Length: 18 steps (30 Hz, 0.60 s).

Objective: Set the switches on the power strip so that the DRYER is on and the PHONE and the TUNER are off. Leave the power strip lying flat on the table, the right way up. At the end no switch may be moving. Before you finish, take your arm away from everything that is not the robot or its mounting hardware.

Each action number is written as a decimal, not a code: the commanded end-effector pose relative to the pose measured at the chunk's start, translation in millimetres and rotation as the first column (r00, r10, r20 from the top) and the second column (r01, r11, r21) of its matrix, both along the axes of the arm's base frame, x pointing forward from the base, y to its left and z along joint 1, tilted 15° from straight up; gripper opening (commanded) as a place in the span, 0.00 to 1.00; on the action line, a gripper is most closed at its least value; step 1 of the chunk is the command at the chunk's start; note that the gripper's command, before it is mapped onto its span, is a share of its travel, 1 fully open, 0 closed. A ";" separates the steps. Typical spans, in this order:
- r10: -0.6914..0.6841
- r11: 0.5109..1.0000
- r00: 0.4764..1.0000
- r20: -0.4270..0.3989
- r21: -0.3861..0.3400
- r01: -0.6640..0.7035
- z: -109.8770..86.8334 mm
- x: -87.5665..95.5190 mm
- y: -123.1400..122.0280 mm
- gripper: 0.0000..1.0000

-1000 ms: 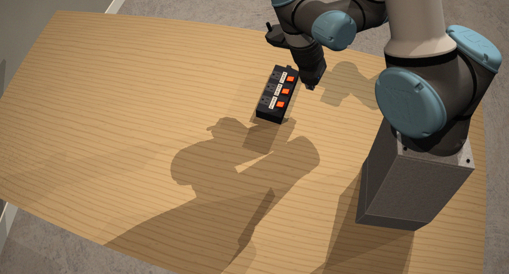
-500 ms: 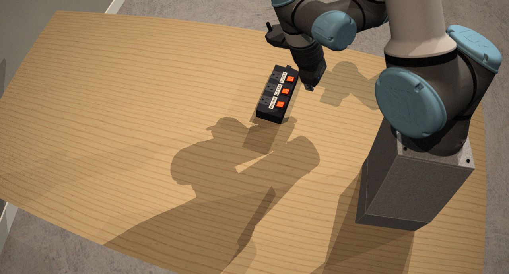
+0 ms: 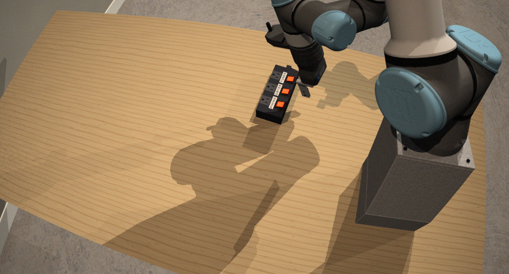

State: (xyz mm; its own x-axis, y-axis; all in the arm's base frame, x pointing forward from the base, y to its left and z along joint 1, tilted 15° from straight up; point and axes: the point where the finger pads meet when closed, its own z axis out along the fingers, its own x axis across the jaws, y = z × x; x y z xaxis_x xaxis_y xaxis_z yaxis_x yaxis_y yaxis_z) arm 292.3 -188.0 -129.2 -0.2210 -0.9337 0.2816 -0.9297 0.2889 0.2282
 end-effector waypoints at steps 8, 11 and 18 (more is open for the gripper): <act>0.000 1.000 1.000 0.001 -0.001 0.000 0.3 0.3 -0.1 1.00; 0.000 1.000 1.000 0.001 -0.001 0.000 0.3 0.3 -0.1 1.00; -0.020 1.000 0.999 0.039 -0.014 0.021 -4.4 6.1 -1.3 1.00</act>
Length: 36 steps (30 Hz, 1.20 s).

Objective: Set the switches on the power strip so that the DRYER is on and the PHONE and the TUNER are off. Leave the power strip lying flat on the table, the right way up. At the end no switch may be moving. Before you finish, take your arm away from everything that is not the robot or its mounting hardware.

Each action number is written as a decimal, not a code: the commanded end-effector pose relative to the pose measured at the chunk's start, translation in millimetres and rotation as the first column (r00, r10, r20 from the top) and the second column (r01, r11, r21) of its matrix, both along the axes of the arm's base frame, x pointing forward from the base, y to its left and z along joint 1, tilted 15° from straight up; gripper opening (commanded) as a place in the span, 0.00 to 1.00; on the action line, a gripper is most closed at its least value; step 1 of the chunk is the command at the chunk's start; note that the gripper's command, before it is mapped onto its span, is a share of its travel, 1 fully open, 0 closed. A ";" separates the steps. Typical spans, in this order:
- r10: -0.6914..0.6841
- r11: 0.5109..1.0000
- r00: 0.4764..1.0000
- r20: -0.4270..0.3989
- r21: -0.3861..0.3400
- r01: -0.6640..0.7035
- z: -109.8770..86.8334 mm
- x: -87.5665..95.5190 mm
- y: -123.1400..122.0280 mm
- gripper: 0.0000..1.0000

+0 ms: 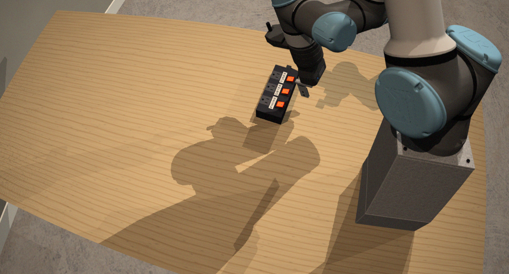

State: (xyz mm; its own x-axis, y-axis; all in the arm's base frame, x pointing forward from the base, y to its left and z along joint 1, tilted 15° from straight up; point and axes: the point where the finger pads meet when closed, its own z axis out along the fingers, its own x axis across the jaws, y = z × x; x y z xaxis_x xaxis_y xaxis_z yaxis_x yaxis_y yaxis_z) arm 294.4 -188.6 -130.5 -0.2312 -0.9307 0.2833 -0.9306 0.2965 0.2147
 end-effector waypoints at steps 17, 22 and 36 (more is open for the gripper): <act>-0.146 0.981 0.928 0.342 -0.071 0.181 -22.0 45.5 -5.5 1.00; -0.160 0.976 0.908 0.386 -0.073 0.203 -21.8 50.5 -5.4 1.00; -0.163 0.976 0.904 0.394 -0.073 0.207 -21.7 51.4 -5.3 1.00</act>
